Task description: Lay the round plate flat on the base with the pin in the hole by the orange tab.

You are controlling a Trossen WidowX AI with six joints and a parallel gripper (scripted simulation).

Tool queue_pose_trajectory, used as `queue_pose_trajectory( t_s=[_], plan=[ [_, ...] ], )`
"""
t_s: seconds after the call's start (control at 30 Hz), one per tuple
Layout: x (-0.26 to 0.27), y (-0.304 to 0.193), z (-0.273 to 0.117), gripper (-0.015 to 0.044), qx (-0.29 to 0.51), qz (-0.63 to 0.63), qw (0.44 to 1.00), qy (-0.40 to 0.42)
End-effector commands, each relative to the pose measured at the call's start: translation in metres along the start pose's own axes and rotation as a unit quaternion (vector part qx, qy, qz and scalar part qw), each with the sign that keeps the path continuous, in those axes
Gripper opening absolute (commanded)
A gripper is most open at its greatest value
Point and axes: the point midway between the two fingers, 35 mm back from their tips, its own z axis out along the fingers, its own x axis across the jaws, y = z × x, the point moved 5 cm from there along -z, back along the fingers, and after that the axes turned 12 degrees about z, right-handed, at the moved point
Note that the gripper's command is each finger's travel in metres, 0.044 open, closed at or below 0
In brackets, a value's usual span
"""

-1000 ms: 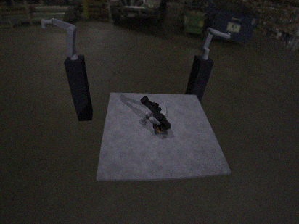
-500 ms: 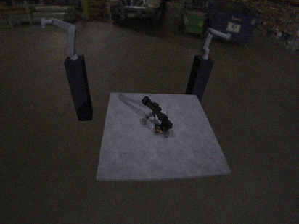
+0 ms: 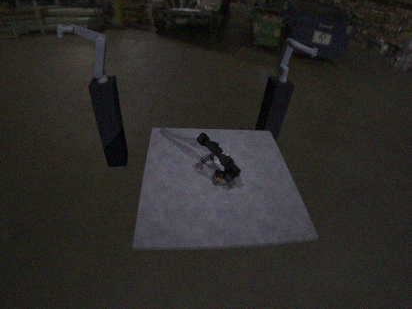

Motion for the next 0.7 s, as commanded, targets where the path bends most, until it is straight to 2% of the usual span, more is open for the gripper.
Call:
queue_pose_trajectory(
  t_s=[0.0, 0.67],
  plan=[
    [0.006, -0.007, 0.002, 0.0000, 0.006, -0.003, 1.000, -0.002],
    [0.016, -0.030, 0.001, 0.0000, 0.006, -0.003, 1.000, -0.001]
  ],
)
